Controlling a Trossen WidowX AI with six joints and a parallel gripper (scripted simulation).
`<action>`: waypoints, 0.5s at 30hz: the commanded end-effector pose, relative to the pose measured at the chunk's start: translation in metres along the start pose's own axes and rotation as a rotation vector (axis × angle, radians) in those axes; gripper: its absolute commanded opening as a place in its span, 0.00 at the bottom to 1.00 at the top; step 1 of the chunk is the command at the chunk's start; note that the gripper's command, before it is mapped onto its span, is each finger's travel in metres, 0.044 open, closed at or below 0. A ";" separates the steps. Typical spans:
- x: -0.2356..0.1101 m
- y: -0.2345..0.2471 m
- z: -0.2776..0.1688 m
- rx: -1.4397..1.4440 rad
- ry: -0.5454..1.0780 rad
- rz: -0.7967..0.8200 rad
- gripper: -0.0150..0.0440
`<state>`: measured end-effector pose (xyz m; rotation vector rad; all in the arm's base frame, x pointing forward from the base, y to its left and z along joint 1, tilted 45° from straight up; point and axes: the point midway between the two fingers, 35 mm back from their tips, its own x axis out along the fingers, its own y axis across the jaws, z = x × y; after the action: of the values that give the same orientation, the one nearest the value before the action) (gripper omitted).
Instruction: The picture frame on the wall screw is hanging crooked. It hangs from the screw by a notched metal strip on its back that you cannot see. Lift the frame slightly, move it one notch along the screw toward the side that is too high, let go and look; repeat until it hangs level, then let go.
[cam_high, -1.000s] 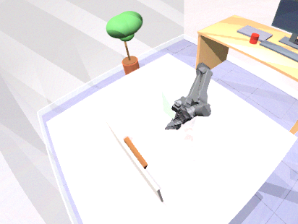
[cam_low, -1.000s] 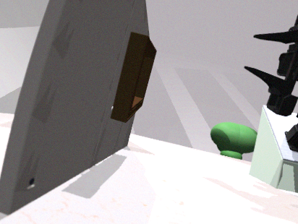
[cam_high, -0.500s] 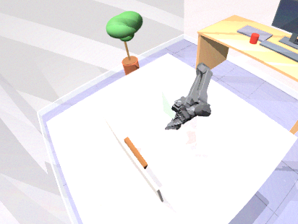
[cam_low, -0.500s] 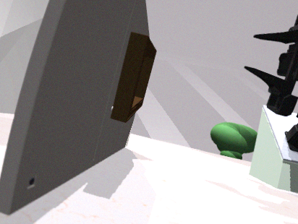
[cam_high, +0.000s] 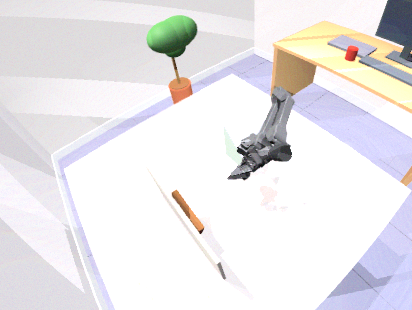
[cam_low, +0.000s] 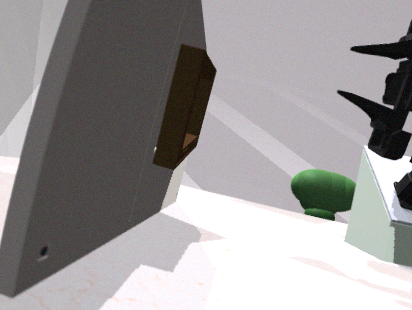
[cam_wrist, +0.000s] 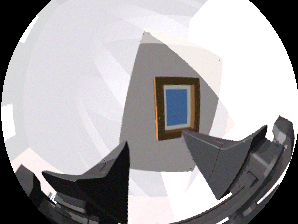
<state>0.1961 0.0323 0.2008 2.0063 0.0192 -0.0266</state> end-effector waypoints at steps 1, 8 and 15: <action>0.011 -0.005 -0.006 0.010 0.014 -0.008 0.69; 0.044 -0.019 -0.016 0.050 0.051 -0.011 0.69; 0.069 -0.036 -0.012 0.085 0.088 -0.014 0.69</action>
<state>0.2502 0.0559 0.1879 2.0677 0.0578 0.0389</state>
